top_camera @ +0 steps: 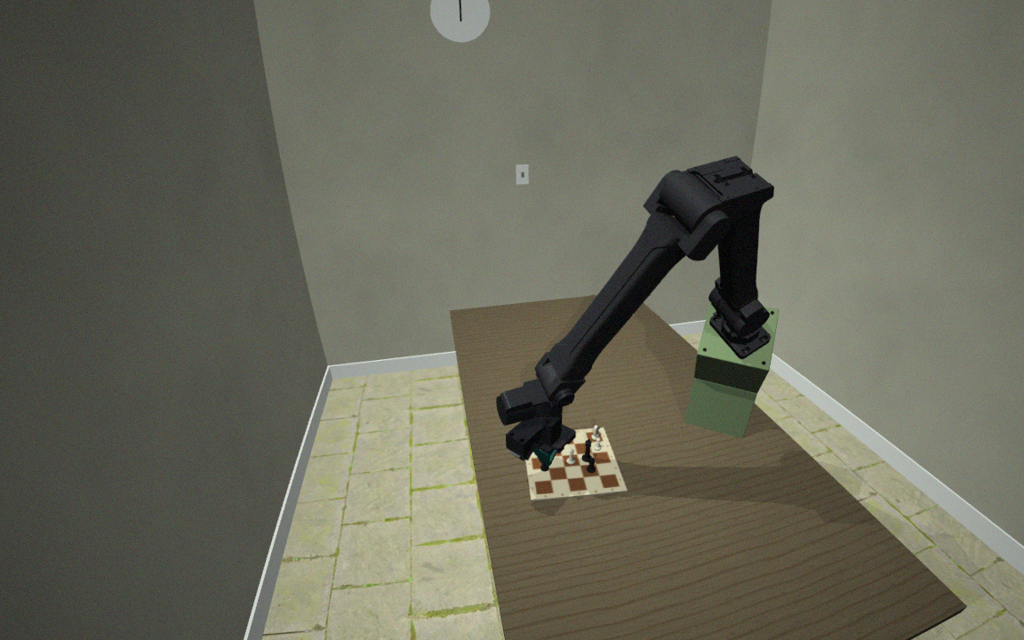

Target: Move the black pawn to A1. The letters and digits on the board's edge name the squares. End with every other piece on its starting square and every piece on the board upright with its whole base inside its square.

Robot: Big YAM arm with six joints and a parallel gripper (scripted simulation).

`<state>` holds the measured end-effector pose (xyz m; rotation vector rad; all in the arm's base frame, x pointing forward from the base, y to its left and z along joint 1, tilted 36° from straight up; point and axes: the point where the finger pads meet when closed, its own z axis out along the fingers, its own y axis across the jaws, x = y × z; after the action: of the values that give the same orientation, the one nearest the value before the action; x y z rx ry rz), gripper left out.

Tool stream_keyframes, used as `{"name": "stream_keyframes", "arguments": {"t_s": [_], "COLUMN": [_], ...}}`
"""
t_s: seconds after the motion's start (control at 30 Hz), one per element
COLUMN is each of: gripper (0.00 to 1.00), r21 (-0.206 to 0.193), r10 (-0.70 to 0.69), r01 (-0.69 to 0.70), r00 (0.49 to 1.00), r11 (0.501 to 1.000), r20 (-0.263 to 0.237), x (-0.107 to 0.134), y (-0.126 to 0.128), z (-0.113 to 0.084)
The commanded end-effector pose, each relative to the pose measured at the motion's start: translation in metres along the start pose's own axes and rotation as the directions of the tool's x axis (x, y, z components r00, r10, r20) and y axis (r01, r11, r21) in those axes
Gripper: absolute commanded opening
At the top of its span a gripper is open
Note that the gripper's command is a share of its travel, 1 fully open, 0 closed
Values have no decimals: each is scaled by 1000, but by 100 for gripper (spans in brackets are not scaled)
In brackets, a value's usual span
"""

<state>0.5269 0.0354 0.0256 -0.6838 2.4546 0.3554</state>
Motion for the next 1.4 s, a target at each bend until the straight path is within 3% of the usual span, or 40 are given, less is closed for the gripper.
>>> {"name": "stream_keyframes", "arguments": {"t_s": [0.0, 0.13, 0.17, 0.23, 0.43, 0.53, 0.63, 1.37], "gripper": [0, 0, 0, 0, 0, 0, 0, 0], "r21": [9, 9, 23, 8, 6, 22, 23, 18], "r10": [9, 10, 31, 11, 12, 33, 15, 20], "r01": [-9, -10, -32, -11, -12, -34, -16, -20], "r00": [1000, 1000, 999, 1000, 1000, 999, 999, 999], "r11": [1000, 1000, 999, 1000, 1000, 999, 1000, 1000], "r20": [22, 21, 24, 20, 19, 22, 40, 30], "x": [-12, -12, -7, -11, -10, -5, -17, -12], "y": [-6, -5, -18, -5, -5, -18, -11, -9], "z": [16, 26, 26, 40, 59, 58, 50, 51]}}
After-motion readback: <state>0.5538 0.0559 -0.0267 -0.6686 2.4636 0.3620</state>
